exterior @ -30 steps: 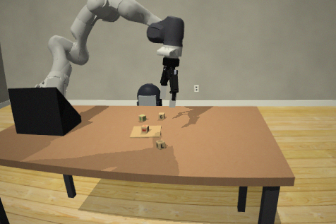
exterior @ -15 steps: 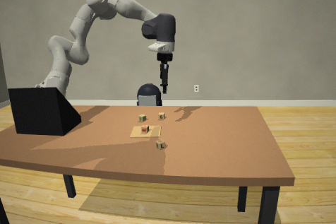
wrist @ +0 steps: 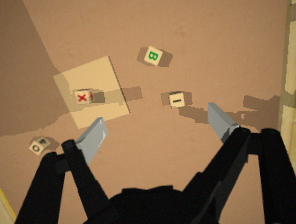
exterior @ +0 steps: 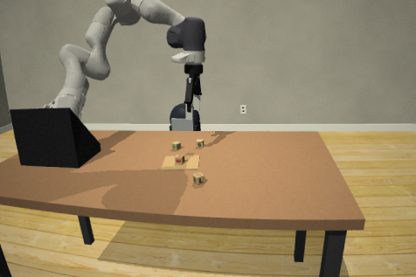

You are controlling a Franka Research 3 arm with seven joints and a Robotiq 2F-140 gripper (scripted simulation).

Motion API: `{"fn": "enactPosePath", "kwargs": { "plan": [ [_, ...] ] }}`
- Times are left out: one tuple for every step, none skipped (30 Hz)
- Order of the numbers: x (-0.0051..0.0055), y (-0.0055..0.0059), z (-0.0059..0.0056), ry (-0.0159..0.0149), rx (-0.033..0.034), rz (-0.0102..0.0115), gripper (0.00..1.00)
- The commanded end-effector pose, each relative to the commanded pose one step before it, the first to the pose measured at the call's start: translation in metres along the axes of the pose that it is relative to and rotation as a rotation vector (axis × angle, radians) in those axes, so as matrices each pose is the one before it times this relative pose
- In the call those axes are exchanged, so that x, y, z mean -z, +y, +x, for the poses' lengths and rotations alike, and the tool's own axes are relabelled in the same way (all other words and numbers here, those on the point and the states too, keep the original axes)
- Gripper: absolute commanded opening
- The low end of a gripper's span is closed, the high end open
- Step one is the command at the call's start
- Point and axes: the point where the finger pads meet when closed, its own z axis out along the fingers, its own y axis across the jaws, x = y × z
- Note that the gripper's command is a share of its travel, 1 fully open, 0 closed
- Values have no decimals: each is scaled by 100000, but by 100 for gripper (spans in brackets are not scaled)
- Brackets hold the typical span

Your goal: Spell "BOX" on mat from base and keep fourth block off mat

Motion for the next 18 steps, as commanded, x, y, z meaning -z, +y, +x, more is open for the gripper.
{"fn": "enactPosePath", "kwargs": {
  "plan": [
    [-135,786,753,-1786,-13800,-1058,100],
    [0,0,0,0,0,0,100],
    [0,0,0,0,0,0,100],
    [-152,223,860,-513,-4377,65,100],
    [-65,52,349,-217,-1780,45,100],
    [-68,33,358,-229,-1834,56,100],
    [-67,13,340,-225,-1758,63,100],
    [-68,-6,339,-233,-1766,72,100],
    [-69,-24,337,-241,-1778,81,100],
    [-66,-39,314,-233,-1674,84,100],
    [-69,-56,321,-249,-1737,94,100],
    [-71,-74,323,-262,-1774,103,100],
    [-68,-87,305,-259,-1703,105,100],
    [-69,-103,304,-271,-1726,112,100],
    [-69,-118,299,-280,-1732,117,100],
    [-69,-133,294,-290,-1743,123,100],
    [-67,-144,280,-291,-1700,124,100],
    [-69,-164,285,-313,-1774,133,100]
  ]
}}
